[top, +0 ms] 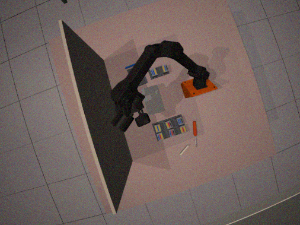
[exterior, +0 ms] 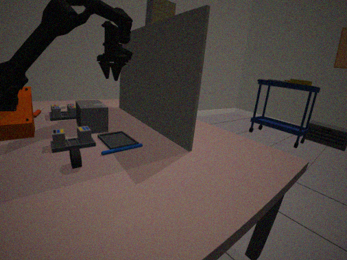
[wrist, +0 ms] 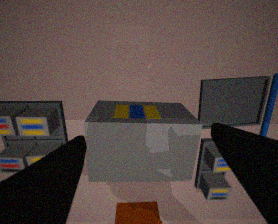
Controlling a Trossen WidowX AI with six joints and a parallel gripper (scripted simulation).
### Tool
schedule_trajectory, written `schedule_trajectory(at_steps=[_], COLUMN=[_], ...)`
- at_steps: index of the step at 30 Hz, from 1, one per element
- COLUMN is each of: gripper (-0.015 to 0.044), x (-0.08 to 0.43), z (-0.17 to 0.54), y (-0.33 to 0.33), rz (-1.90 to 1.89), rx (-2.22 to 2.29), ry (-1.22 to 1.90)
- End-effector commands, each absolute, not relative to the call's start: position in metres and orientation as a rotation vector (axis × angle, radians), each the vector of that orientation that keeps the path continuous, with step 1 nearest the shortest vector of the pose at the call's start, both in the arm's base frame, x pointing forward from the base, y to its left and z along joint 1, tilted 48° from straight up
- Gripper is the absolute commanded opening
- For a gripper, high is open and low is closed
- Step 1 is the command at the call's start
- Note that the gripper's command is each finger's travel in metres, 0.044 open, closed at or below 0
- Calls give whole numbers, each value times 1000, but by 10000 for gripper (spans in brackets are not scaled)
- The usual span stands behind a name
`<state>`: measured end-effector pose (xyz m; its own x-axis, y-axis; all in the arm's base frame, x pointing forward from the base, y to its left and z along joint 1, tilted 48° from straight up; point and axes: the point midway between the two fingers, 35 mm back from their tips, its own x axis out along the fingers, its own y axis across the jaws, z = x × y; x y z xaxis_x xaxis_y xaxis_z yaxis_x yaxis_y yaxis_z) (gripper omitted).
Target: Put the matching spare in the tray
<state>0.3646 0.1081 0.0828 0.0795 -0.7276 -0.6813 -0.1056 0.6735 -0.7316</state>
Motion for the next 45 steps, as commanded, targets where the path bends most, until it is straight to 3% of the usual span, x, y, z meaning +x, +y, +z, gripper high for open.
schedule_trajectory(at_steps=[1, 13, 20, 26, 45], gripper=[440, 440, 440, 300, 300], x=[356, 301, 300, 304, 307], z=[46, -85, -86, -104, -120], y=[128, 180, 180, 150, 133], rz=[-335, 678, 684, 682, 682], rx=[-963, -1824, -1828, -1829, -1829], ry=[1543, 1730, 1730, 1731, 1730])
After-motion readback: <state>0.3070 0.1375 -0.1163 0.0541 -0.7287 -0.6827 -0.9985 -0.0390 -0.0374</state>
